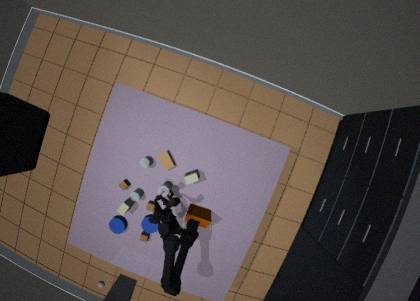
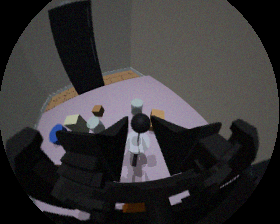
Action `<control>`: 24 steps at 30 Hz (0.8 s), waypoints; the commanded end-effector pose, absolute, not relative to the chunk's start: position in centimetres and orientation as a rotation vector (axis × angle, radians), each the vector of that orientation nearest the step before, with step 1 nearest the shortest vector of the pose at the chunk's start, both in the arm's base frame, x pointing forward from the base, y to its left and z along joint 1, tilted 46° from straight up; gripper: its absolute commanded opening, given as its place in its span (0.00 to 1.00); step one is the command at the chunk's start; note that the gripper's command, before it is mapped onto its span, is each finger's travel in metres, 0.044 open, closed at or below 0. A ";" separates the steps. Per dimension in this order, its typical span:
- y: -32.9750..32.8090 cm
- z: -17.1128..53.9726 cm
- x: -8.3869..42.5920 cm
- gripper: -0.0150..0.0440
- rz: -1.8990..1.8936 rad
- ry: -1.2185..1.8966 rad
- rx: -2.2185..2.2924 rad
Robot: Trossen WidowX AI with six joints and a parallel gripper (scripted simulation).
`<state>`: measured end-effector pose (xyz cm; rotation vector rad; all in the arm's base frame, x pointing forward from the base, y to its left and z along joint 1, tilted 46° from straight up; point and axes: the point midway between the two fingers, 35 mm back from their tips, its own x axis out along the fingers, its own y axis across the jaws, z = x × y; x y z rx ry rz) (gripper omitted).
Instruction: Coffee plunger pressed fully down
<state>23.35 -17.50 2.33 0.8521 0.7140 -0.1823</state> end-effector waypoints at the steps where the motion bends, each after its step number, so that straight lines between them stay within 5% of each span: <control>1: -17.5 2.3 23.3 0.45 -0.188 0.715 0.855; 24: -16.3 0.4 23.6 0.45 -0.188 0.718 0.854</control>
